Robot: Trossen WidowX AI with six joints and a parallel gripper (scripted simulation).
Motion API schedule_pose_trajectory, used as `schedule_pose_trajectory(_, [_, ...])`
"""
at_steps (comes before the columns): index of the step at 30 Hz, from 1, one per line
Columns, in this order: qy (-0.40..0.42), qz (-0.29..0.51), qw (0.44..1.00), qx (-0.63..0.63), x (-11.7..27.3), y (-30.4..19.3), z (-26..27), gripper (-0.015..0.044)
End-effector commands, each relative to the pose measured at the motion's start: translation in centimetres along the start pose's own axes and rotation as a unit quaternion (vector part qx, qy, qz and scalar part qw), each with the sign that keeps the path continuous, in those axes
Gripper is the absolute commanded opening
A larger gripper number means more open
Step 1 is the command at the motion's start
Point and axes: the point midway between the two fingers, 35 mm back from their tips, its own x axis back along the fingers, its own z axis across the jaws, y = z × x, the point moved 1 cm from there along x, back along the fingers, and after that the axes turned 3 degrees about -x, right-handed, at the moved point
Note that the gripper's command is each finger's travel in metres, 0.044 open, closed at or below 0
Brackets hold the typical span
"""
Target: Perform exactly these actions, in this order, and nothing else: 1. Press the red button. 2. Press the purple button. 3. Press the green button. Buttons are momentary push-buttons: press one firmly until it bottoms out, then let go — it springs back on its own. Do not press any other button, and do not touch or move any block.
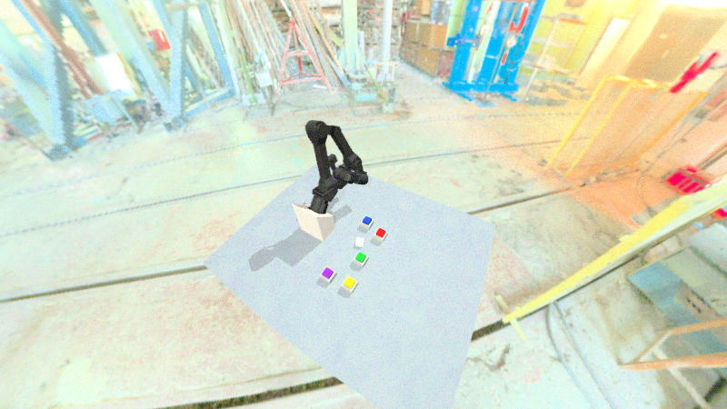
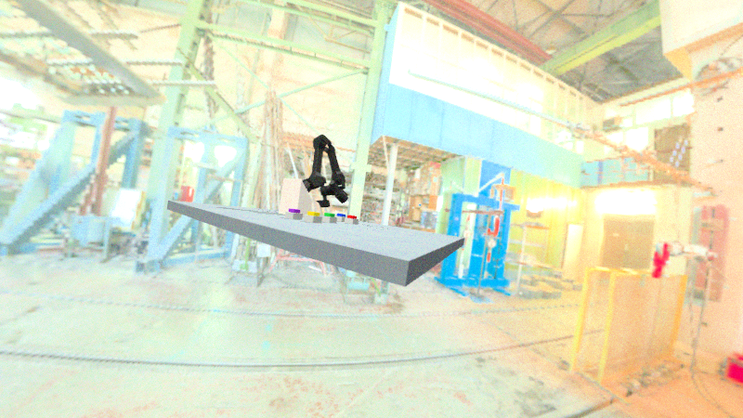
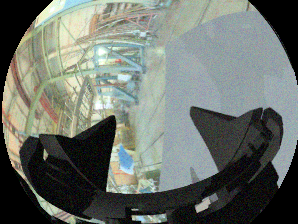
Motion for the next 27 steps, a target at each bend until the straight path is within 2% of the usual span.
schedule_pose_trajectory(1, [-0.003, 0.0, 1.0, -0.001, 0.0, 0.0, -0.1, 0.04])
schedule_pose_trajectory(5, [-0.065, -0.01, 0.998, -0.022, 1.4, 1.1, -2.1, 0.04])
schedule_pose_trajectory(9, [-0.179, -0.033, 0.981, -0.071, 5.0, 2.6, -5.6, 0.04])
schedule_pose_trajectory(13, [-0.26, -0.065, 0.955, -0.131, 8.8, 3.7, -7.9, 0.04])
schedule_pose_trajectory(20, [-0.393, -0.154, 0.864, -0.274, 18.8, 4.0, -10.8, 0.04])
schedule_pose_trajectory(27, [-0.472, -0.252, 0.739, -0.408, 29.0, 0.9, -10.2, 0.04])
